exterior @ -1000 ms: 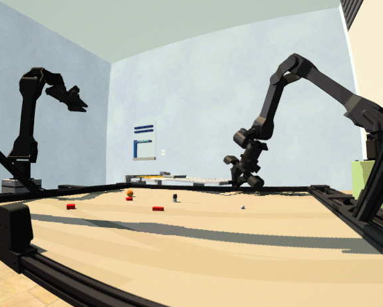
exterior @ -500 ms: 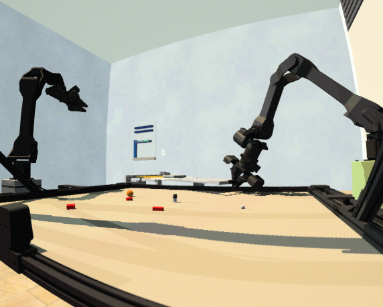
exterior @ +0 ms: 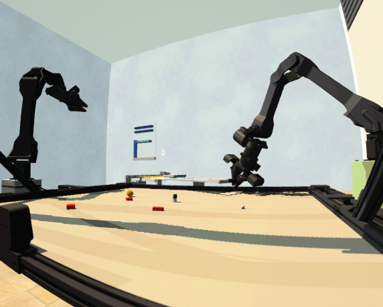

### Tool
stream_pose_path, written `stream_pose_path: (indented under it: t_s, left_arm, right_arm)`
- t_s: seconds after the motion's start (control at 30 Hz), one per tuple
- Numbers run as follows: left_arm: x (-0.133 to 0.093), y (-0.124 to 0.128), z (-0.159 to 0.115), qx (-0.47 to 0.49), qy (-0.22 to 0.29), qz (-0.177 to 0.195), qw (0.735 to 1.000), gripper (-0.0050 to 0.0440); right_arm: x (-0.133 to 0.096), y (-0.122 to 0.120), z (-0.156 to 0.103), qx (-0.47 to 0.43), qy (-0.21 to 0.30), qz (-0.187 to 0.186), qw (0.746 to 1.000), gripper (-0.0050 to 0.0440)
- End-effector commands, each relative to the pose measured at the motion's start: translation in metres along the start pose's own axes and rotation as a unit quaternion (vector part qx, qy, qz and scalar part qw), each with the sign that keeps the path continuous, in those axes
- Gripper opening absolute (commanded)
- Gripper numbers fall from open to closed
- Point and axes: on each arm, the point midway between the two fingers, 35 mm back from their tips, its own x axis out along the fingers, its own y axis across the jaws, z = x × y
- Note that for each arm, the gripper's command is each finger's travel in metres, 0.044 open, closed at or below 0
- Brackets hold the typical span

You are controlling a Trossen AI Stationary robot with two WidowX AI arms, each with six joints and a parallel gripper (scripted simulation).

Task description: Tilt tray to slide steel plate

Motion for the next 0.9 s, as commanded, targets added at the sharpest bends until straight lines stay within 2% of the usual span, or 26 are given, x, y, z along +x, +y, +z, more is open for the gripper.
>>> stream_pose_path:
  t_s: [0.0,0.87]
  left_arm:
    - [0.000,0.000,0.000,0.000,-0.001,-0.001,1.000,0.0440]
    - [0.000,0.000,0.000,0.000,-0.001,-0.001,1.000,0.0440]
  right_arm:
    - [-0.011,0.009,0.001,0.000,-0.001,0.006,1.000,0.0000]
    - [-0.026,0.020,0.001,0.000,-0.001,0.009,1.000,0.0000]
